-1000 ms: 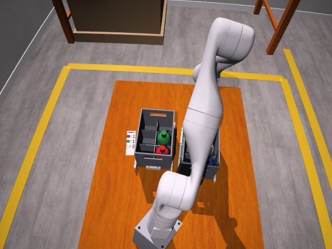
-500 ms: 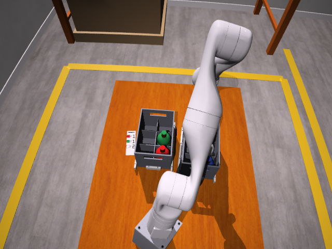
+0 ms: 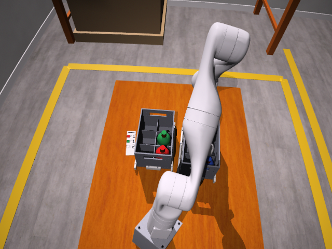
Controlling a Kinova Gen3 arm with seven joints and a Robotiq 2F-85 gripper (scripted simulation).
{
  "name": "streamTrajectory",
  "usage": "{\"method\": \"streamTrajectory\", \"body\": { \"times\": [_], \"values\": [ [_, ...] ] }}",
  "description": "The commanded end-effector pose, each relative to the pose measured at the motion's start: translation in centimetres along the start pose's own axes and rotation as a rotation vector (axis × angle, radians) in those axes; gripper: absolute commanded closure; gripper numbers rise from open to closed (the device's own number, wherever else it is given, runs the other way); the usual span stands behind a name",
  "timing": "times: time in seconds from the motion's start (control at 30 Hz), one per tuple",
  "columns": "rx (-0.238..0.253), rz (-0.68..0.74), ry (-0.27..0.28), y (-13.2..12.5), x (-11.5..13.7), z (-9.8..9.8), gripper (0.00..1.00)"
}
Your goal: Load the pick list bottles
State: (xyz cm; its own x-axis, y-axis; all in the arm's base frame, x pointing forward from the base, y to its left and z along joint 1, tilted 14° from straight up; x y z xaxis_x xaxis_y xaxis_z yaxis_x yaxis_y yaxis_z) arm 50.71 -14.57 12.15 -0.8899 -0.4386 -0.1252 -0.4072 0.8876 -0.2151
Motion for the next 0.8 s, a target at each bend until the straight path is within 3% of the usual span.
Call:
{"method": "streamTrajectory", "body": {
  "times": [0.0, 0.77],
  "values": [
    [0.001, 0.0, -0.002, 0.0, -0.1, 0.4, 0.33],
    [0.001, 0.0, -0.002, 0.0, -0.1, 2.9, 0.33]
  ]
}}
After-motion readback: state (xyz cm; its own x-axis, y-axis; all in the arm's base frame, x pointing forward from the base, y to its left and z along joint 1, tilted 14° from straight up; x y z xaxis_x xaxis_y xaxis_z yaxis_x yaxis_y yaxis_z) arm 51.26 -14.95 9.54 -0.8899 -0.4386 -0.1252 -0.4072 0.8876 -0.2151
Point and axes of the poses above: the point where the finger pads meet when closed, its own z axis out along the fingers, its own y axis across the jaws, x = y × z, the point moved 8 cm from there along -z, back along the fingers, and after that the axes turned 15 degrees about z, right-handed, at the moved point
